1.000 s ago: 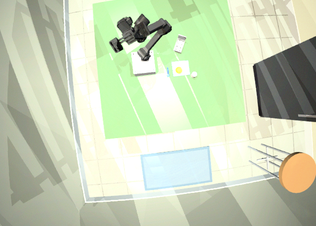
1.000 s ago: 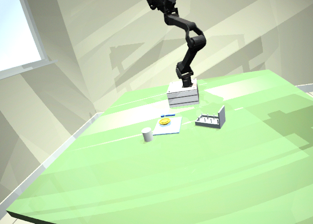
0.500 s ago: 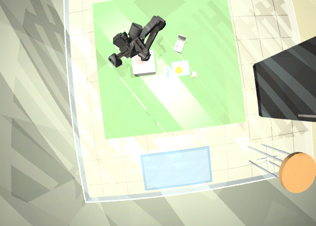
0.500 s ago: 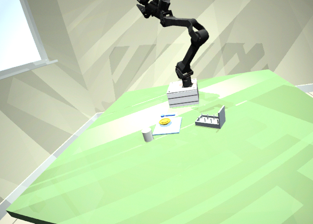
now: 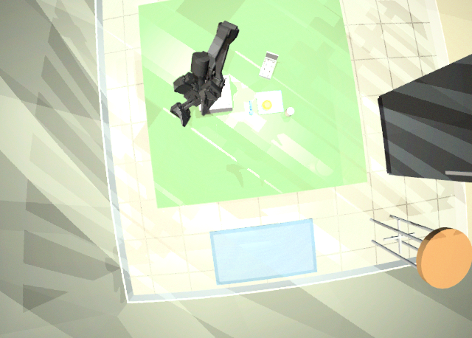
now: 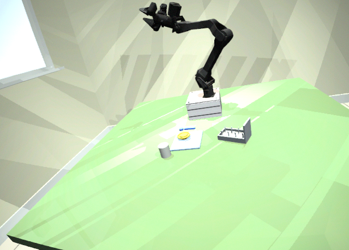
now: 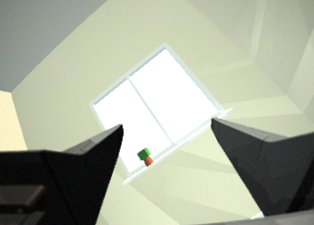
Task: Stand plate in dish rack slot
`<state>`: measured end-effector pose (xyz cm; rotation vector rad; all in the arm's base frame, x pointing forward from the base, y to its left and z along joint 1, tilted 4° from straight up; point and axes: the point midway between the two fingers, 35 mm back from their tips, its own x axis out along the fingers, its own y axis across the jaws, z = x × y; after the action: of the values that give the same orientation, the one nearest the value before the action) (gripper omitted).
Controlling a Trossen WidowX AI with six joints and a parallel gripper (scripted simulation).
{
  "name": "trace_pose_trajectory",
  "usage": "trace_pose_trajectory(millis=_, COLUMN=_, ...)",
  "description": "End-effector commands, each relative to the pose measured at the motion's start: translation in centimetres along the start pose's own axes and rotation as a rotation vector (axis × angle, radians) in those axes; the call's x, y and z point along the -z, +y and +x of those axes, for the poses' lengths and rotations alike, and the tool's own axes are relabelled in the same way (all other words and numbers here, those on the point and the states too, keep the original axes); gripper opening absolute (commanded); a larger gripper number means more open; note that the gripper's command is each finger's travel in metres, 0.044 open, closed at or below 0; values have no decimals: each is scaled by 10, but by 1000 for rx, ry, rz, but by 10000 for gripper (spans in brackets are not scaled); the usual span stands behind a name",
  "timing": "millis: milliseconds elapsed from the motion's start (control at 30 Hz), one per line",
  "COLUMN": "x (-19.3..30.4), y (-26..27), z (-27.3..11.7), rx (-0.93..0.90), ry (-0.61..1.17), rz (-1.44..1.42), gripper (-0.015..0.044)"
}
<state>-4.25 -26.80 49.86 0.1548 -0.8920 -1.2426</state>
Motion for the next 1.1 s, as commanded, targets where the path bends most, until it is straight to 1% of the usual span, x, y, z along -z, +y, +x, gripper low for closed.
trace_pose_trajectory(millis=0, x=21, y=-9, z=6, rx=26, ry=57, rz=6, gripper=400)
trace_pose_trajectory(millis=300, x=75, y=-14, z=19, rx=40, ry=220, rz=10, gripper=400)
trace_pose_trajectory(millis=567, x=133, y=-14, z=23, rx=27, ry=389, rz=-33, gripper=400)
trace_pose_trajectory(millis=800, x=184, y=-10, z=19, rx=9, ry=545, rz=-66, gripper=400)
trace_pose_trajectory(millis=1067, x=243, y=0, z=3, rx=-19, ry=735, rz=-99, gripper=400)
